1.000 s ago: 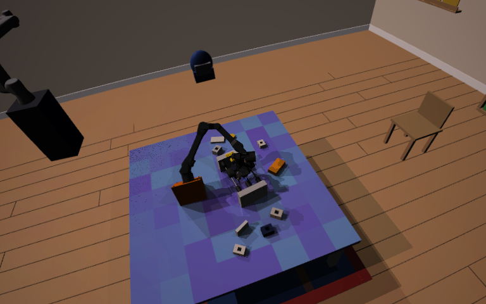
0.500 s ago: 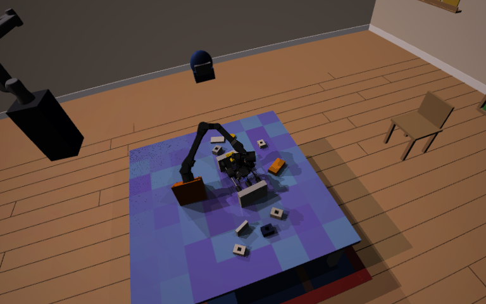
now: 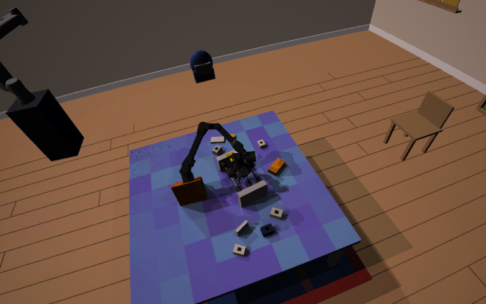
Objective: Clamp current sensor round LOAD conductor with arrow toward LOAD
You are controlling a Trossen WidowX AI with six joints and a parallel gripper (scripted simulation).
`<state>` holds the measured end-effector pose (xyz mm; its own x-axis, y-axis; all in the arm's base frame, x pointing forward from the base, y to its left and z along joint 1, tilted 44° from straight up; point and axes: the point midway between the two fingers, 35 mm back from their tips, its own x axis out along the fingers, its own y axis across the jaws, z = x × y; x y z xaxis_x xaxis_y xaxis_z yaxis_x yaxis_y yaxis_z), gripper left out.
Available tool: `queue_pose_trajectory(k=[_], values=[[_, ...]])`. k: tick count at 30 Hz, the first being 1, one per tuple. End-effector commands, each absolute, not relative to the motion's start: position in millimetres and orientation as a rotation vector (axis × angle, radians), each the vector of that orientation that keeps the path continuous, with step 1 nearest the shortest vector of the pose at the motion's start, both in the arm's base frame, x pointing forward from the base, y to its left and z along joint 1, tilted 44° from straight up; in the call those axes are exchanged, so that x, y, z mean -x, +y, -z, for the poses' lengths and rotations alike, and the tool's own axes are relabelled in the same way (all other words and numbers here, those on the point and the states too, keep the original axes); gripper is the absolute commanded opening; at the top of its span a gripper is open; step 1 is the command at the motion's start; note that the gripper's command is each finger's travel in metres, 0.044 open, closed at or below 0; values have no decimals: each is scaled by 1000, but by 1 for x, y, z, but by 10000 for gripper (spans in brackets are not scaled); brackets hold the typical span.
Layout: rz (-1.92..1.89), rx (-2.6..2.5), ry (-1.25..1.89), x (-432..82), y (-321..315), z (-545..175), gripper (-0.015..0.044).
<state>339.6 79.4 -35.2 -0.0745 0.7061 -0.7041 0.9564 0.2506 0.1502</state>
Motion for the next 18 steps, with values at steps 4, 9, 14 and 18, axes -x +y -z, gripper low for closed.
queue_pose_trajectory(k=[4, 9, 14, 18], values=[[467, -1517, 1843, -340, 79, 35, 262], [467, -1517, 1843, -340, 79, 35, 394], [541, -1416, 1919, -343, 69, 31, 440], [599, -1313, 2003, -344, 58, 23, 440]])
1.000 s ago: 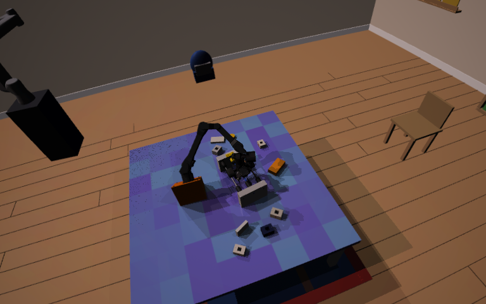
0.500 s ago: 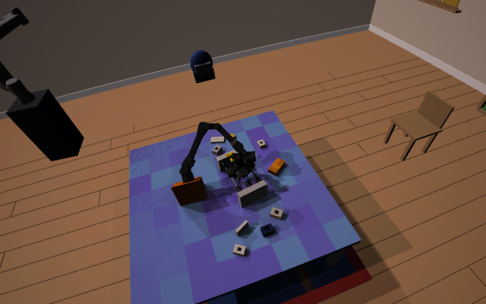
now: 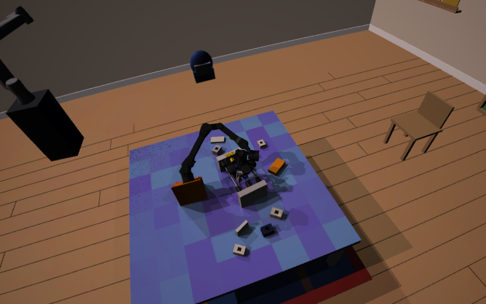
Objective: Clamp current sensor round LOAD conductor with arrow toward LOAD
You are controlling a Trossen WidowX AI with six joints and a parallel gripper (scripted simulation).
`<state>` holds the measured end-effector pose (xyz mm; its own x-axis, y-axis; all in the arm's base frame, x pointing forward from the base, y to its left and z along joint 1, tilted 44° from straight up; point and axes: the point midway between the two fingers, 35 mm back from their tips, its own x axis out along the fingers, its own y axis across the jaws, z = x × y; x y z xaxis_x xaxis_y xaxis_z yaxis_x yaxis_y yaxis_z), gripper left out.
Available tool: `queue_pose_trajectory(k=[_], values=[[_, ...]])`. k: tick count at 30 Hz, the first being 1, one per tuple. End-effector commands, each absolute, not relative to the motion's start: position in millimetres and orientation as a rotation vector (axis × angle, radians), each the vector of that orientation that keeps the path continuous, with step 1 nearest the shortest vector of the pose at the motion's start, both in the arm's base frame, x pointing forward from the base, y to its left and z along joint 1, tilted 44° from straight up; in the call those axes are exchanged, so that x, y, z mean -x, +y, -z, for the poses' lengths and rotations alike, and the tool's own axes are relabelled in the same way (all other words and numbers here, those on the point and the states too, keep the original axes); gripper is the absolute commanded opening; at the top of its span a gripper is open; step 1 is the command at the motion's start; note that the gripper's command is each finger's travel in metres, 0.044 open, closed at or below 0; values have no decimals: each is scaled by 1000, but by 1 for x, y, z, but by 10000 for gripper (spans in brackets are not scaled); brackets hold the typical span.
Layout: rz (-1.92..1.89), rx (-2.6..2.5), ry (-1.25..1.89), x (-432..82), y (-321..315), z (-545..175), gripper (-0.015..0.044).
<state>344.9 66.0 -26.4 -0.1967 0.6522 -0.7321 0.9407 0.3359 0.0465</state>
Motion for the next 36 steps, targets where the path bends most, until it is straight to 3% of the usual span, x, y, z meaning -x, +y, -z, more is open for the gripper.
queue_pose_trajectory(k=[1, 36], values=[[599, -1313, 2003, -344, 58, 23, 440], [664, -1176, 2110, -329, 74, 49, 440]])
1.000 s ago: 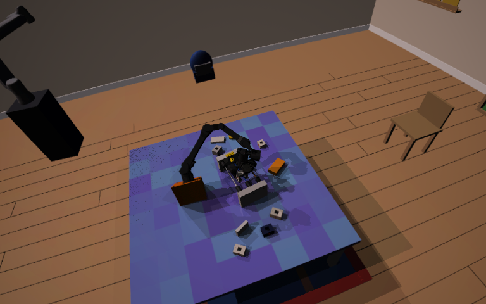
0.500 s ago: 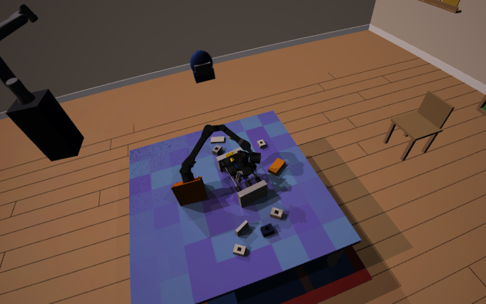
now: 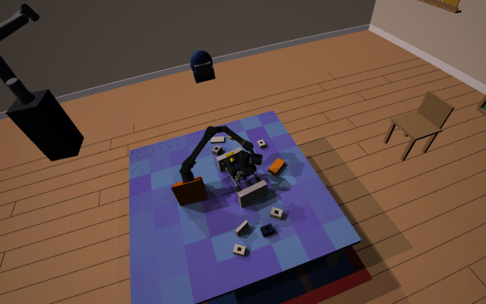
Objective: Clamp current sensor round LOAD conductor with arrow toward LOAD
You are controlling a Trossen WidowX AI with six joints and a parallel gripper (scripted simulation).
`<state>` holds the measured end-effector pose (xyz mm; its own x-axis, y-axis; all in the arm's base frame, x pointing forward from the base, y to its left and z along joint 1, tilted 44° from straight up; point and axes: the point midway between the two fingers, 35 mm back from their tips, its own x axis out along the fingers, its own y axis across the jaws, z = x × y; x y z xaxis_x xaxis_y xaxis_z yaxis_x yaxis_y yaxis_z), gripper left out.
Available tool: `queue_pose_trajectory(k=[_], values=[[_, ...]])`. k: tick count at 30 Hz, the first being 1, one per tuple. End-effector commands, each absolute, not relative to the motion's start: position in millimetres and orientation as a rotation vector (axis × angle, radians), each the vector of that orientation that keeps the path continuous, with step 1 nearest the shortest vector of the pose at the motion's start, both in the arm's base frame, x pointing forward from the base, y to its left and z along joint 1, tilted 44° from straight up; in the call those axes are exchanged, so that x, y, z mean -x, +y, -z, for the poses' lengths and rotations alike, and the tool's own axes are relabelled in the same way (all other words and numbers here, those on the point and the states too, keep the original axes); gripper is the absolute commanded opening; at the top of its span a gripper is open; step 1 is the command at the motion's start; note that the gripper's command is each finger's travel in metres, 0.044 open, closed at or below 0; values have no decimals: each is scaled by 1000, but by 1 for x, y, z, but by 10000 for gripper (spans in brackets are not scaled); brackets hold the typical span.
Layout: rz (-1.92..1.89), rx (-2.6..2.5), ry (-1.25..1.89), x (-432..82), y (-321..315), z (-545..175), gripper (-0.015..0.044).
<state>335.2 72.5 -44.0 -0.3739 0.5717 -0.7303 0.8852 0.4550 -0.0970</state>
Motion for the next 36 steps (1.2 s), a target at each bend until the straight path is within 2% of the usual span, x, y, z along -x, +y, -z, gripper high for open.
queue_pose_trajectory(k=[1, 36], values=[[664, -1176, 2110, -328, 74, 48, 440], [664, -1176, 2110, -324, 70, 46, 440]])
